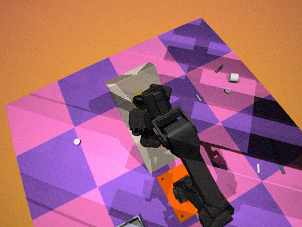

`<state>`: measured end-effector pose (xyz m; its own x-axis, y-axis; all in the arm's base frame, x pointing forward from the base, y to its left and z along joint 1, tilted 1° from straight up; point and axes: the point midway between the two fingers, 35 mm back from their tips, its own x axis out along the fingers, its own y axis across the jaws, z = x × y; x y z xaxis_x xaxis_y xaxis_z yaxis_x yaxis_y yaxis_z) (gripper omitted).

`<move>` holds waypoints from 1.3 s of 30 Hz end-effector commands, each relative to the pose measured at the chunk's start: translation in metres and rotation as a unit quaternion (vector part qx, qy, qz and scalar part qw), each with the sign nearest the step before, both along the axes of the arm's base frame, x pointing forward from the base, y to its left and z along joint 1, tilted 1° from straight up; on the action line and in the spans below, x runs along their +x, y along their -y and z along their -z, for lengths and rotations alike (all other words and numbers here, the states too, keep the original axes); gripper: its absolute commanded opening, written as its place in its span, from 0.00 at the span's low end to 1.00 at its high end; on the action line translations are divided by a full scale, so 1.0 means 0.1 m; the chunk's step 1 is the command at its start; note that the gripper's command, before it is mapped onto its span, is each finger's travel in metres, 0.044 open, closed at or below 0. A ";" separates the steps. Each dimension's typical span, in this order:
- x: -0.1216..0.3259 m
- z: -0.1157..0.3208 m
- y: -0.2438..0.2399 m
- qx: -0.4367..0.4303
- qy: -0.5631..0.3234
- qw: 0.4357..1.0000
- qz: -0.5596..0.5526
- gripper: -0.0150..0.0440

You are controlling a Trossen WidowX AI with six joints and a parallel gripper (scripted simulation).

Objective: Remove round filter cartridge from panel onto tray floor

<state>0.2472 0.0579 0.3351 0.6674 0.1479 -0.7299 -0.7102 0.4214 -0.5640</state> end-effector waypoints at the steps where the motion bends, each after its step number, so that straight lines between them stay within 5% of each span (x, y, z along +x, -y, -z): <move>1: -0.17 0.43 0.03 0.176 -0.110 0.946 0.249 0.77; 6: -0.26 0.63 0.04 0.251 -0.153 0.877 0.380 0.77; 39: -0.06 0.96 0.00 0.252 -0.152 0.877 0.379 0.77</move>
<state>0.2395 0.0580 0.2436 0.5005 0.1023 -0.8597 -0.2075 0.9782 -0.0044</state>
